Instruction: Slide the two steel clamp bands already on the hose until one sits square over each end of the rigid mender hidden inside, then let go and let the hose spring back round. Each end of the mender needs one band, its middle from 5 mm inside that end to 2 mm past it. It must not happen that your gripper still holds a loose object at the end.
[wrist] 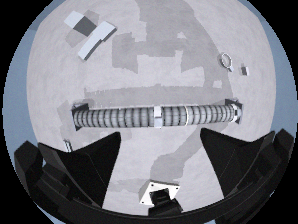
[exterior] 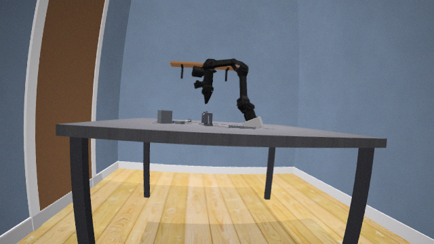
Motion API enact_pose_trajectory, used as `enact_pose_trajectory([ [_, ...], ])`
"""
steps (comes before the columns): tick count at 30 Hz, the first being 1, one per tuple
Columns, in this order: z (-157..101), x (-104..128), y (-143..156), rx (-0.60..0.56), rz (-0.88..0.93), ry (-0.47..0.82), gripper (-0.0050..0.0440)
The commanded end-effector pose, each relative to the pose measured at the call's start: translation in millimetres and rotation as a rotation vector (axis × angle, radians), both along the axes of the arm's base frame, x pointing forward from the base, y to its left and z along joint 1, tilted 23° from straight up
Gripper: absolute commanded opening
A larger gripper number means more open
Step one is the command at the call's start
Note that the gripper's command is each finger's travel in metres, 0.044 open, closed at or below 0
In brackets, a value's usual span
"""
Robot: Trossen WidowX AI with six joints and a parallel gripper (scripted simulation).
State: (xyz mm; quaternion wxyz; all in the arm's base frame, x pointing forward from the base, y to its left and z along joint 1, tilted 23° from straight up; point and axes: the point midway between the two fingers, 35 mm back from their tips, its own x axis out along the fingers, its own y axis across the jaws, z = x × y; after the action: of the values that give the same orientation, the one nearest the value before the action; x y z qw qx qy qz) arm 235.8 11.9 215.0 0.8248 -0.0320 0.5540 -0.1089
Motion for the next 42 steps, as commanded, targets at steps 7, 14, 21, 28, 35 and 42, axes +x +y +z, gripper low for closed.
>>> enact_pose_trajectory([
  [7,0.0,0.0,0.0,0.0,0.0,0.0,0.044],
  [14,3.9,3.7,-29.3,0.013,-0.014,0.019,0.032],
  [21,13.4,0.2,-91.3,0.032,-0.034,0.025,0.0152],
  [28,18.9,-11.0,-134.2,0.023,-0.018,0.024,0.009],
  [35,21.0,-19.0,-154.3,0.012,-0.002,0.024,0.009],
  [42,16.2,-16.8,-155.6,0.012,-0.002,0.024,0.009],
])
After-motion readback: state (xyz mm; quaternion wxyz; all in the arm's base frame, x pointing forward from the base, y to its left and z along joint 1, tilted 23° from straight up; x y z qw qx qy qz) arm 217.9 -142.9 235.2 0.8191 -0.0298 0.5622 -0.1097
